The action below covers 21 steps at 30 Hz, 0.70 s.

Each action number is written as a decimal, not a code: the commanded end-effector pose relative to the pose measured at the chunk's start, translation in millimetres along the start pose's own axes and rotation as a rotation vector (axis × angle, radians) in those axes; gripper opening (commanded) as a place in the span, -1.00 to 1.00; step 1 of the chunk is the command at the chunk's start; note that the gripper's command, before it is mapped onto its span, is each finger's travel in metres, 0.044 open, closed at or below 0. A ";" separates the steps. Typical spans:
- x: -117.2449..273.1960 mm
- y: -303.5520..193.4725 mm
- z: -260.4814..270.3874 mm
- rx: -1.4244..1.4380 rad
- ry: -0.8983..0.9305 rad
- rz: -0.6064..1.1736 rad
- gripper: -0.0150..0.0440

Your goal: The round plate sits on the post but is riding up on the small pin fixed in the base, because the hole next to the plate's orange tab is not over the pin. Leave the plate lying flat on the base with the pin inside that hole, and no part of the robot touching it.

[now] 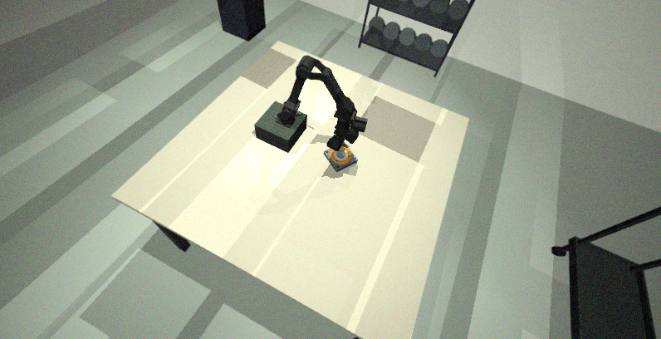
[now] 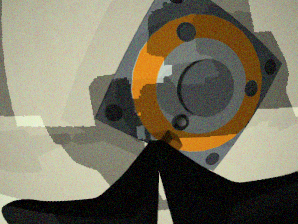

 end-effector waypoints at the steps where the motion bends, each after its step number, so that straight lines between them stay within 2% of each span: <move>1: 3.8 -0.1 -1.4 0.003 -0.002 -0.004 -0.49; 10: 47.7 -3.3 -0.9 0.003 -0.002 -0.004 -0.49; 21: 39.7 -2.8 -0.7 0.001 0.001 -0.003 -0.49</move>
Point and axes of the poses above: the point midway between the two fingers, 35 mm back from their tips, its own x axis back along the fingers, its own z axis across the jaws, y = z × x, the point moved 1 cm from there along x, back along the fingers, and after that the axes turned 2 degrees about -x, right-handed, at the moved point
